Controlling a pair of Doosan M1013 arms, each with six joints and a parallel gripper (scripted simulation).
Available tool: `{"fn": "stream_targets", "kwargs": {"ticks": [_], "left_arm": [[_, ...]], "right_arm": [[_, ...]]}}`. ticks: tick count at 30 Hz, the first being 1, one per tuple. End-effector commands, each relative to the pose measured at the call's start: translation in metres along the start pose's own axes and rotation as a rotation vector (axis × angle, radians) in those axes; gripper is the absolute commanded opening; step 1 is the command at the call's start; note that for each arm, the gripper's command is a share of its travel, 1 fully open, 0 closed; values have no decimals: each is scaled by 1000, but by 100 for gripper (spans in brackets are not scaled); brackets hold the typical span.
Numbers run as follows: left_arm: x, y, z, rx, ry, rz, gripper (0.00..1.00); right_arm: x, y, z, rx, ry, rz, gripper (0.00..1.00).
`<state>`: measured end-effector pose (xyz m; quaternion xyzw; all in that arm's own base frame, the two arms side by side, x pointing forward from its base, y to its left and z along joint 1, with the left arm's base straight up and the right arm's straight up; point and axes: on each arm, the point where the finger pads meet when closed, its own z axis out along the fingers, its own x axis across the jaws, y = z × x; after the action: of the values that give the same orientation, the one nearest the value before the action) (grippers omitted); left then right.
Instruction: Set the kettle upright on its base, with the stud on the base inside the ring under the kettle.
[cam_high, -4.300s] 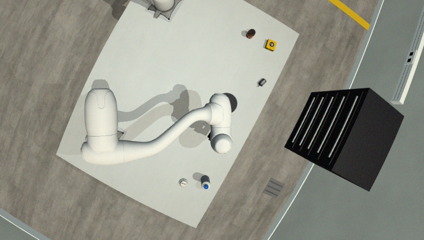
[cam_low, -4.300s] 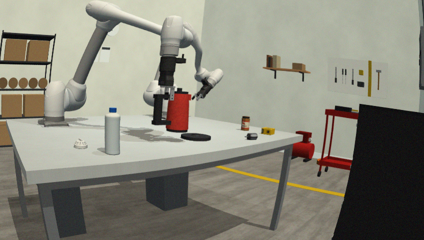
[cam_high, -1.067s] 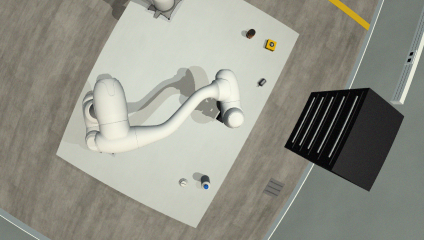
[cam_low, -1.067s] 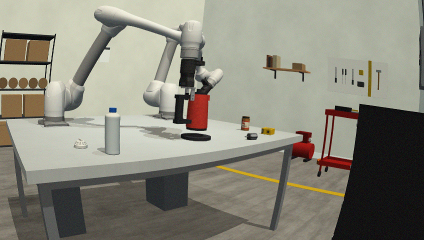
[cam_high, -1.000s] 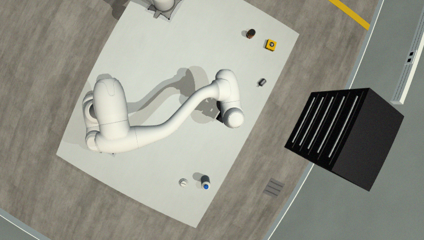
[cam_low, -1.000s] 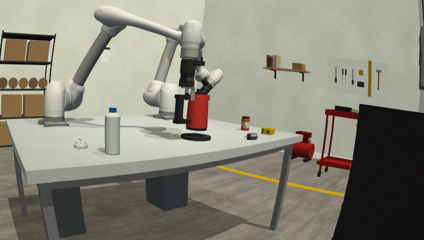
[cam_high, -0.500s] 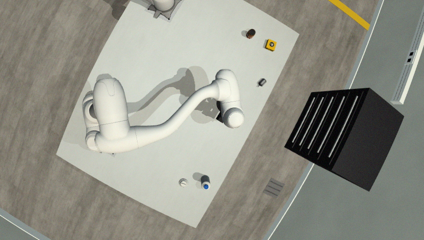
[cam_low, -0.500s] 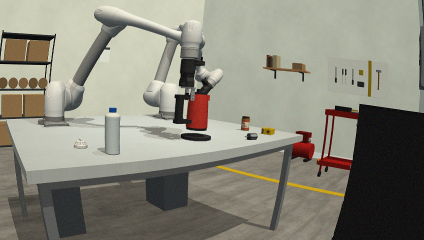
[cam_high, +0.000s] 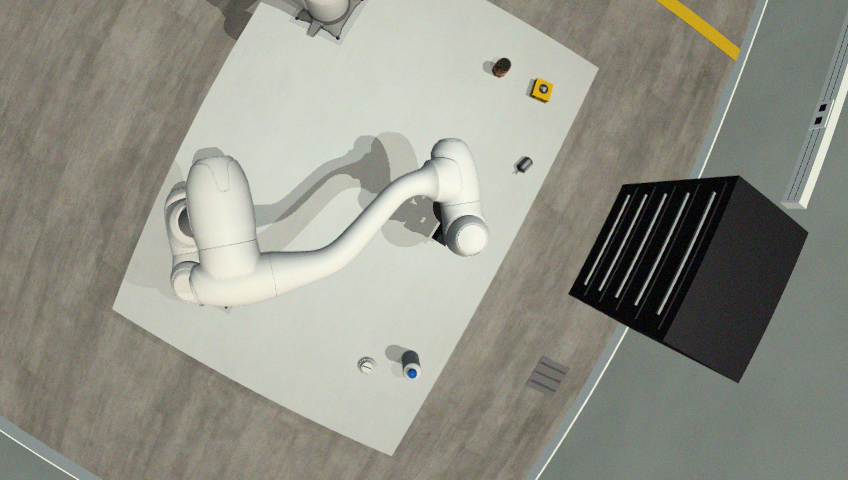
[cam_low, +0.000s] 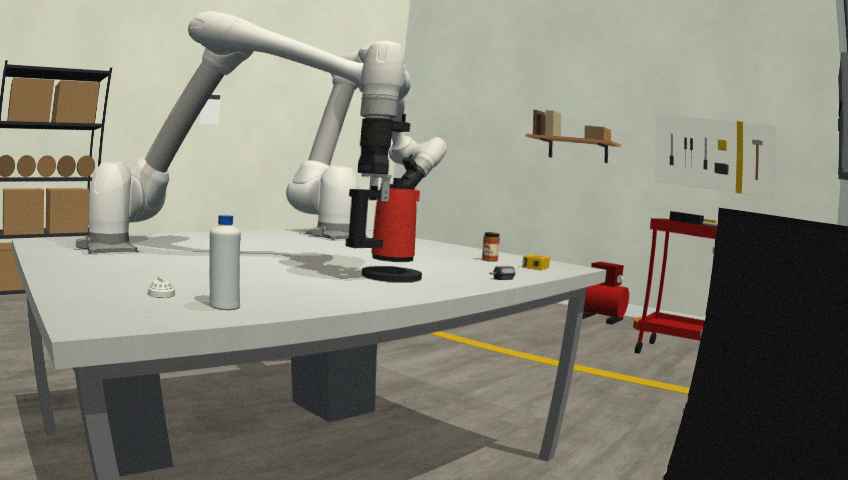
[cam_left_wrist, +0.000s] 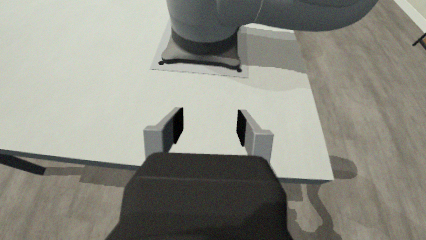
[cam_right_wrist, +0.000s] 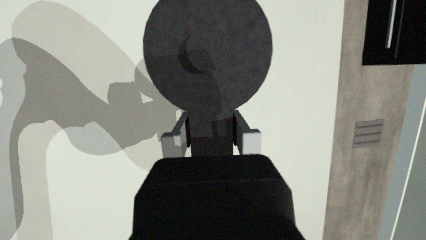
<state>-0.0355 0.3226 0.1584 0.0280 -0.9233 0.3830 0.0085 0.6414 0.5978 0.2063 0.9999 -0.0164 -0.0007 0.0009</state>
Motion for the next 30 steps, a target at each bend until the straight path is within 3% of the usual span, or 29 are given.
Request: {"fn": "stream_targets", "kwargs": {"ticks": [1, 14, 30], "left_arm": [[0, 0, 0, -1, 0, 0, 100], [0, 0, 0, -1, 0, 0, 100], [0, 0, 0, -1, 0, 0, 100]], "right_arm": [[0, 0, 1, 2, 1, 0, 0], [0, 0, 18, 2, 1, 0, 0], [0, 0, 19, 2, 1, 0, 0]]}}
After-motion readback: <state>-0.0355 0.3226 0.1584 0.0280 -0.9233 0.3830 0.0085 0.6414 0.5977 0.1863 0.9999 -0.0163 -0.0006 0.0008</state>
